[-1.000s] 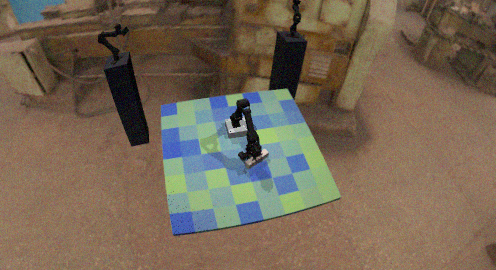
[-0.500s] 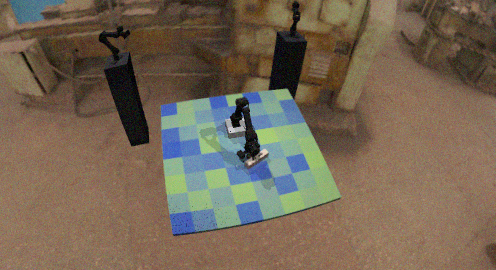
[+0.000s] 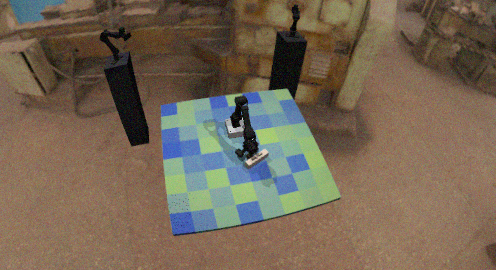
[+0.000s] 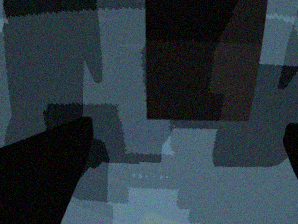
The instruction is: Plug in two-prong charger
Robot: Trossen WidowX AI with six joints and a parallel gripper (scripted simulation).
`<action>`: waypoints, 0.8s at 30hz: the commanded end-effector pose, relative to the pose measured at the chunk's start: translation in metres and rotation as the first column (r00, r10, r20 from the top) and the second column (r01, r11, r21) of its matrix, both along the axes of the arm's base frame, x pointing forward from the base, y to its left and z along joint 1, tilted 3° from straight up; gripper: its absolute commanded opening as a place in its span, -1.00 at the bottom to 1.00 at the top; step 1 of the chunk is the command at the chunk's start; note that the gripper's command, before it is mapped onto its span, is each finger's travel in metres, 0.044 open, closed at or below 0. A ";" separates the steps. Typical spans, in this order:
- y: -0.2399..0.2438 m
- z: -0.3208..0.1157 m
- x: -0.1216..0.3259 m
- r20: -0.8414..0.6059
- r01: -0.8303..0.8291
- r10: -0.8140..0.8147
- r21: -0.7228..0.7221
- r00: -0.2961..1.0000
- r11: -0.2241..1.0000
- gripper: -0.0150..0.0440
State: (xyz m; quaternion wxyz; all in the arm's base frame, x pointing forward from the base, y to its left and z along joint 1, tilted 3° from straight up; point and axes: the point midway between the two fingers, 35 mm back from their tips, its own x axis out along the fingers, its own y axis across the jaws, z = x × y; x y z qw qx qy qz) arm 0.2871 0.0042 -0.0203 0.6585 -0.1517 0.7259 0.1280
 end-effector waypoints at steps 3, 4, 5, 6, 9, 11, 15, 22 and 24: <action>-0.003 0.000 -0.008 -0.001 -0.006 0.006 0.001 1.000 1.000 1.00; -0.004 0.000 -0.009 -0.001 -0.006 0.006 0.001 1.000 1.000 1.00; -0.004 0.000 -0.010 -0.001 -0.006 0.006 0.001 1.000 1.000 1.00; -0.004 0.000 -0.011 -0.001 -0.006 0.006 0.001 1.000 1.000 1.00; -0.006 0.000 -0.015 -0.002 -0.006 0.006 0.001 1.000 1.000 1.00; -0.007 0.000 -0.017 -0.002 -0.006 0.006 0.001 1.000 1.000 1.00; -0.008 0.000 -0.021 -0.002 -0.006 0.006 0.000 1.000 1.000 1.00; -0.003 0.025 -0.010 0.186 0.004 -0.021 0.096 0.982 0.995 1.00; -0.002 0.040 -0.006 0.293 -0.010 -0.032 0.142 0.956 0.990 1.00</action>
